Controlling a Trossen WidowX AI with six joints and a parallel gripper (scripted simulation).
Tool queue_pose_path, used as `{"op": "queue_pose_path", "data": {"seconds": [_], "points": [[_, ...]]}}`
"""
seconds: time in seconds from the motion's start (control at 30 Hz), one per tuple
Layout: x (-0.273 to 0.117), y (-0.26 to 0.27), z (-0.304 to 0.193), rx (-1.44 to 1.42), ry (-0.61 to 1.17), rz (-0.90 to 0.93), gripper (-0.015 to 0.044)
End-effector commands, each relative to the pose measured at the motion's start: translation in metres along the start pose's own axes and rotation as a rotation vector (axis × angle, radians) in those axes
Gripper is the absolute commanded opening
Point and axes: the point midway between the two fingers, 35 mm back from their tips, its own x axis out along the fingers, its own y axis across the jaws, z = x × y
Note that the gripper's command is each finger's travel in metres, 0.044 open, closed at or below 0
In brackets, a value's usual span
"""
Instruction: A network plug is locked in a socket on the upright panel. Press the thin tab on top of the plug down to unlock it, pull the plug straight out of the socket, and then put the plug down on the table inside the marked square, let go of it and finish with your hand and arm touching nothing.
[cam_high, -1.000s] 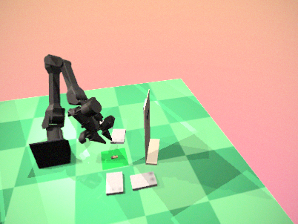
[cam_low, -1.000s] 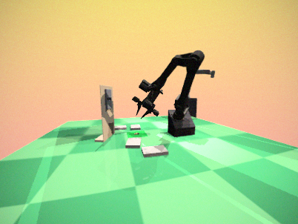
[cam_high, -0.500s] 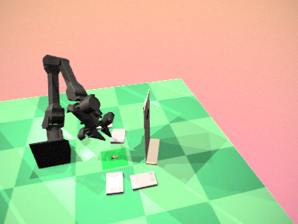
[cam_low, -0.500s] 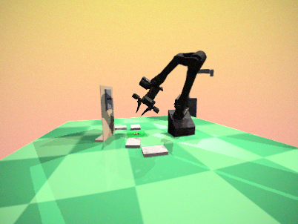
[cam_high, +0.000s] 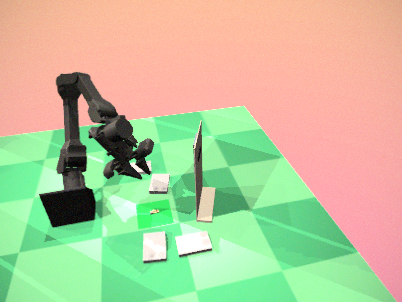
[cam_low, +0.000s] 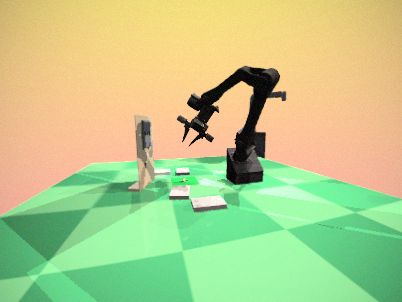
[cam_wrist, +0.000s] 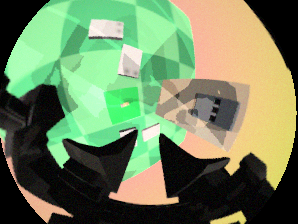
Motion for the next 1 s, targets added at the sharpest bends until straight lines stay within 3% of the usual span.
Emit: {"op": "queue_pose_path", "data": {"seconds": [0.0,0.43,0.8,0.97], "points": [[-0.012,-0.008,0.0,-0.007,0.005,-0.006,0.0156],[-0.046,-0.025,0.004,-0.011,0.001,-0.012,0.0156],[-0.046,-0.025,0.004,-0.011,0.001,-0.012,0.044],[-0.046,-0.025,0.004,-0.011,0.001,-0.012,0.044]]}}
